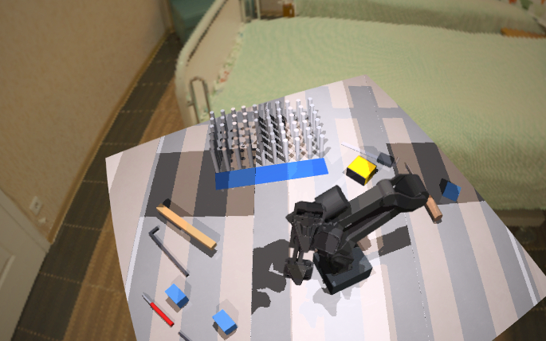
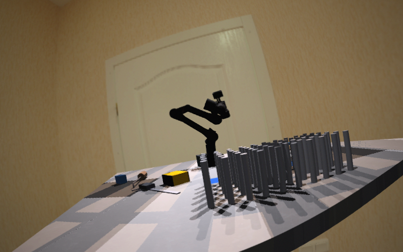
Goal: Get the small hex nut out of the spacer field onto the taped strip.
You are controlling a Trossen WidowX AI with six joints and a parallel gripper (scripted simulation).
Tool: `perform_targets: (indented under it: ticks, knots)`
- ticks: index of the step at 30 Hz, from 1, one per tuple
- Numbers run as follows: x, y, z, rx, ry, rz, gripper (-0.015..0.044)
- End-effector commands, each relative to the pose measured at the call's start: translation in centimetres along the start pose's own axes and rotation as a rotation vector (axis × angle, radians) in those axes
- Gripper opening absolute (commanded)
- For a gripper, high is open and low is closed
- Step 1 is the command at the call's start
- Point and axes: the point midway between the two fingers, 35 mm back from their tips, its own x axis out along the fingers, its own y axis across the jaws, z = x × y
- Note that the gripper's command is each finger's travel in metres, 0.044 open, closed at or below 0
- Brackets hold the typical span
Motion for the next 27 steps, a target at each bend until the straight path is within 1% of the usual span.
perform_targets:
  ticks: [1,2,7,13,20,24,27]
  knots:
    - [0.0,0.0,-0.2,0.007,0.01,-0.002,0.0426]
    - [0.0,-0.2,-1.0,0.03,0.039,-0.01,0.044]
    - [-1.3,-1.1,-8.2,0.231,0.329,-0.098,0.044]
    - [-5.6,-1.5,-16.5,0.431,0.694,-0.243,0.044]
    - [-13.7,-1.0,-23.8,0.59,1.116,-0.457,0.044]
    - [-19.8,-0.5,-26.5,0.647,1.367,-0.607,0.044]
    - [-24.7,-0.1,-27.6,0.667,1.554,-0.729,0.044]
